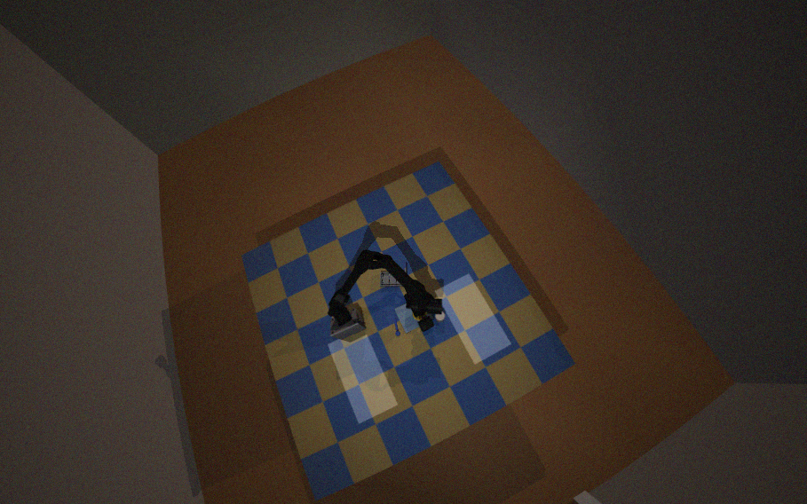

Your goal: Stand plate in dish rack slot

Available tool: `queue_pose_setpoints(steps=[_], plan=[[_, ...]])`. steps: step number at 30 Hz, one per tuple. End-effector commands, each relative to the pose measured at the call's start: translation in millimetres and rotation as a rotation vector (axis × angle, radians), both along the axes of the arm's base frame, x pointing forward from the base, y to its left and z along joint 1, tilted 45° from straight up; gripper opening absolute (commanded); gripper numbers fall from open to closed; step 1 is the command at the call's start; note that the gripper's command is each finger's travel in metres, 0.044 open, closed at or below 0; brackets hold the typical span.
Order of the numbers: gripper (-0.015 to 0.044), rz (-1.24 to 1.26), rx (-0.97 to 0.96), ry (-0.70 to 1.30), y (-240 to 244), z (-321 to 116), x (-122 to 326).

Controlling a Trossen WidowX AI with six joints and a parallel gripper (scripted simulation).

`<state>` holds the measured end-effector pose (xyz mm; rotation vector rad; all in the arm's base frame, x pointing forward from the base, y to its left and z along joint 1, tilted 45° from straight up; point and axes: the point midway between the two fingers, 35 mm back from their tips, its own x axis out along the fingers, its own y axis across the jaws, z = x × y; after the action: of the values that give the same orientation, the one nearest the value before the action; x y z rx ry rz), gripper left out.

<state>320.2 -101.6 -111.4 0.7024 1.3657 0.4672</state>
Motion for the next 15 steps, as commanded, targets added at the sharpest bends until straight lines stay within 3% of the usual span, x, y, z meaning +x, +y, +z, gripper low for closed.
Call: queue_pose_setpoints(steps=[1, 7, 15], plan=[[0.0169, -0.003, -0.003, 0.002, -9.6, 7.0, 1.0], [0.0011, -0.005, -0.008, 0.003, -35.0, 27.8, 1.0], [0.0, -0.005, -0.012, 0.004, -65.6, 55.4, -2.5]])
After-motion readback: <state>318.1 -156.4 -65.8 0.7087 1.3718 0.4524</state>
